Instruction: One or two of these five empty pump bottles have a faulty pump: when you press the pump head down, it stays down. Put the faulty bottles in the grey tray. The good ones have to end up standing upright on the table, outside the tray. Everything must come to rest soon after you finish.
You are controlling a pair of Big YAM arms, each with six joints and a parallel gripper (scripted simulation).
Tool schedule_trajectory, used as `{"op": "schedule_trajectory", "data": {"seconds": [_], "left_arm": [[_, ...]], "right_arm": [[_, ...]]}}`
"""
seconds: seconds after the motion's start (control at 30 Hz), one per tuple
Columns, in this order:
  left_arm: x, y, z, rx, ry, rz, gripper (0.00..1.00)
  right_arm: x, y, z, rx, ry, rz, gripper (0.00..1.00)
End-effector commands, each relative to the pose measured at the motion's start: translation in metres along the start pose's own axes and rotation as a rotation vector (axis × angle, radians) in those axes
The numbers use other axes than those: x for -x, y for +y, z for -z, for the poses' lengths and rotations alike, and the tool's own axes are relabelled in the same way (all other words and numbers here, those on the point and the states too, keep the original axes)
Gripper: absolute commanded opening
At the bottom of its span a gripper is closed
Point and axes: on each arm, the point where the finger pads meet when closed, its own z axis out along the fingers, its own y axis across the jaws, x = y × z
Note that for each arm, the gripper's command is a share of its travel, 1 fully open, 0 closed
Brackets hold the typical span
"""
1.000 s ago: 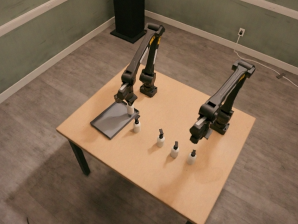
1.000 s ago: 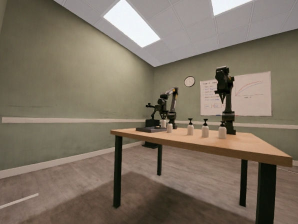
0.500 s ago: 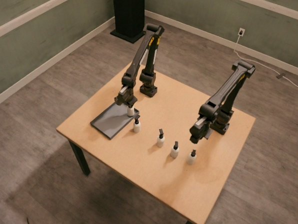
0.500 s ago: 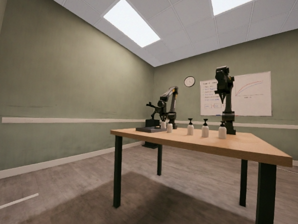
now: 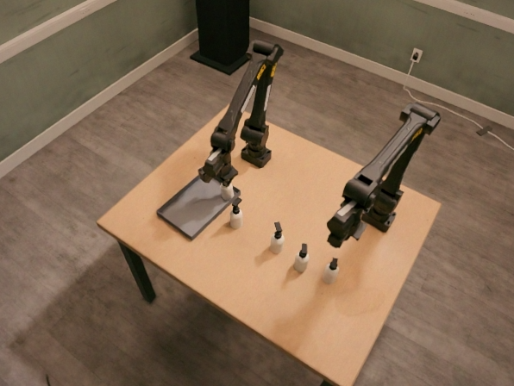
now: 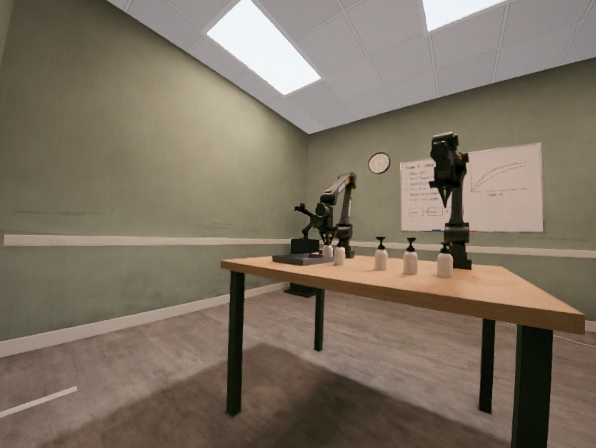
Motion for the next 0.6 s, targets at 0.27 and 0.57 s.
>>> {"op": "schedule_trajectory", "data": {"seconds": [0.27,0.57], "left_arm": [[0.006,0.000,0.003,-0.002,-0.004,0.000,0.00],[0.008,-0.038,-0.008,-0.023,-0.134,-0.131,0.00]], "right_arm": [[0.017,0.002,0.008,0.014,-0.040,-0.003,0.22],[0.013,0.004,0.008,0.009,-0.033,-0.001,0.22]]}}
